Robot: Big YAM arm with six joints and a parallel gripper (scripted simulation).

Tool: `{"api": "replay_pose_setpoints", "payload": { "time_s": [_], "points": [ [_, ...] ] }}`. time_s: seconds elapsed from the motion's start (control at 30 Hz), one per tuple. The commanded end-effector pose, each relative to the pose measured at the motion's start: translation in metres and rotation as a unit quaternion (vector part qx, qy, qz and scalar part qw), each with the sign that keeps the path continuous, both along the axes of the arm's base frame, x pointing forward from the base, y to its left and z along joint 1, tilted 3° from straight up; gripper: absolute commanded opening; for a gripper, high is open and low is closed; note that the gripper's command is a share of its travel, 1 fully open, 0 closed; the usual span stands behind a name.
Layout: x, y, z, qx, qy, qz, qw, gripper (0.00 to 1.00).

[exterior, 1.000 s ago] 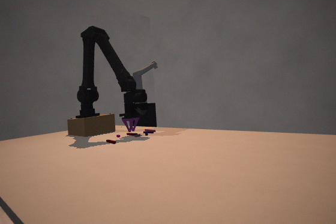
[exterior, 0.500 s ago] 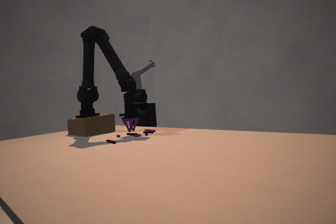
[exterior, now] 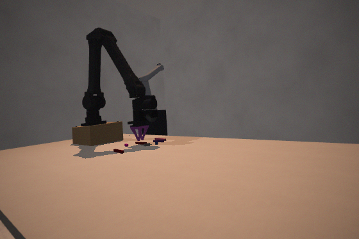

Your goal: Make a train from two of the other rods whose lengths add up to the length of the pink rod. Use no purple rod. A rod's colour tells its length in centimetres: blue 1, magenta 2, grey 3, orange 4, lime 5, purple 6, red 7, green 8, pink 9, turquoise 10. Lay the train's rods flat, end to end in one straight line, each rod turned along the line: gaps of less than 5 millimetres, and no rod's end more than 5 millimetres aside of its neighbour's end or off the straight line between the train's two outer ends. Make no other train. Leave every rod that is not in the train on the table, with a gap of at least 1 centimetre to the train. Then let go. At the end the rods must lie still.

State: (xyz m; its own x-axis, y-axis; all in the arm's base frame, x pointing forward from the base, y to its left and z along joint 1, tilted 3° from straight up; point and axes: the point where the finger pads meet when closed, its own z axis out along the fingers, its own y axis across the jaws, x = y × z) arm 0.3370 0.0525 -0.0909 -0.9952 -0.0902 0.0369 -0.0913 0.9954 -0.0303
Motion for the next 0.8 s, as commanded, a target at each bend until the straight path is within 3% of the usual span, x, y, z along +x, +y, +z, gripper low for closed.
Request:
{"api": "replay_pose_setpoints", "payload": {
  "time_s": [0.0, 0.47, 0.77],
  "points": [
    [0.0142, -0.0005, 0.0048, 0.002, -0.01, 0.002, 1.0, 0.24],
    [0.0044, -0.002, 0.0045, 0.002, -0.008, 0.002, 1.0, 0.24],
    [0.0123, -0.0007, 0.0074, 0.003, -0.015, 0.002, 1.0, 0.24]
  ]
}}
